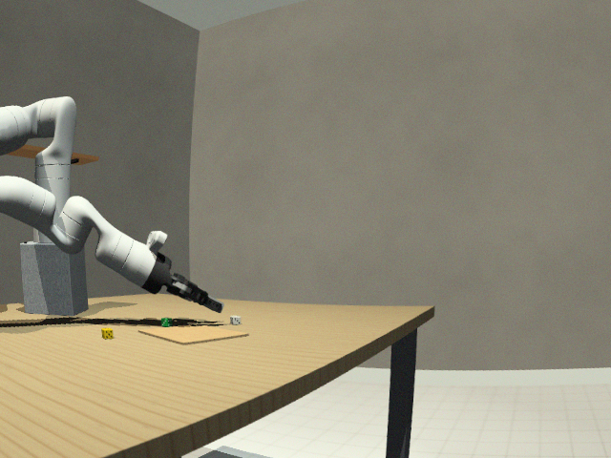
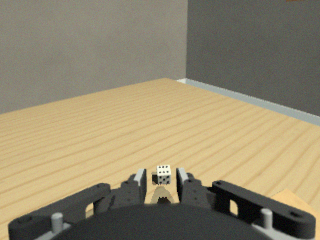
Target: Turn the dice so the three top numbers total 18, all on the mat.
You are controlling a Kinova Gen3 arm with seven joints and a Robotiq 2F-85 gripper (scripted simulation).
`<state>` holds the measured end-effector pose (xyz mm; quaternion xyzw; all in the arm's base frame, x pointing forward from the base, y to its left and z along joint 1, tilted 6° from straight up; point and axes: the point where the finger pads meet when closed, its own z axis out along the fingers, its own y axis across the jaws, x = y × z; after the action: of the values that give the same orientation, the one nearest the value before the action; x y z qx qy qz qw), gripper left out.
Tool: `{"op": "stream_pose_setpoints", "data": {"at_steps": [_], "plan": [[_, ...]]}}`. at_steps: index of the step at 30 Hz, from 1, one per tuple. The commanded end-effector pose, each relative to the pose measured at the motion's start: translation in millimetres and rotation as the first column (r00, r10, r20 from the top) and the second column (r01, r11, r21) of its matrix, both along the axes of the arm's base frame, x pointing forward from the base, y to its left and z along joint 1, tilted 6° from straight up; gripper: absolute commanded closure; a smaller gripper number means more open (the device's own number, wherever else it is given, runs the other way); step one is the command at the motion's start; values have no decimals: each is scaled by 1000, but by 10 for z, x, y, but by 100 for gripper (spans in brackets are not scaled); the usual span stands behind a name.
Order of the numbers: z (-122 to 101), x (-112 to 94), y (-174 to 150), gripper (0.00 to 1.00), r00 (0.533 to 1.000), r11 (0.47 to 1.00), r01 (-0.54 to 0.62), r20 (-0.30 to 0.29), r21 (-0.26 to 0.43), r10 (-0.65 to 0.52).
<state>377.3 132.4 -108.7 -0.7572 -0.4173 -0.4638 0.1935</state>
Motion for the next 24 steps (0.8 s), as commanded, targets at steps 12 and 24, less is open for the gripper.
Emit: {"op": "stream_pose_setpoints", "data": {"at_steps": [12, 24], "plan": [[210, 0, -19, 69, 1000, 1000, 5, 3, -3, -5], [606, -24, 14, 69, 1000, 1000, 5, 3, -3, -5]]}}
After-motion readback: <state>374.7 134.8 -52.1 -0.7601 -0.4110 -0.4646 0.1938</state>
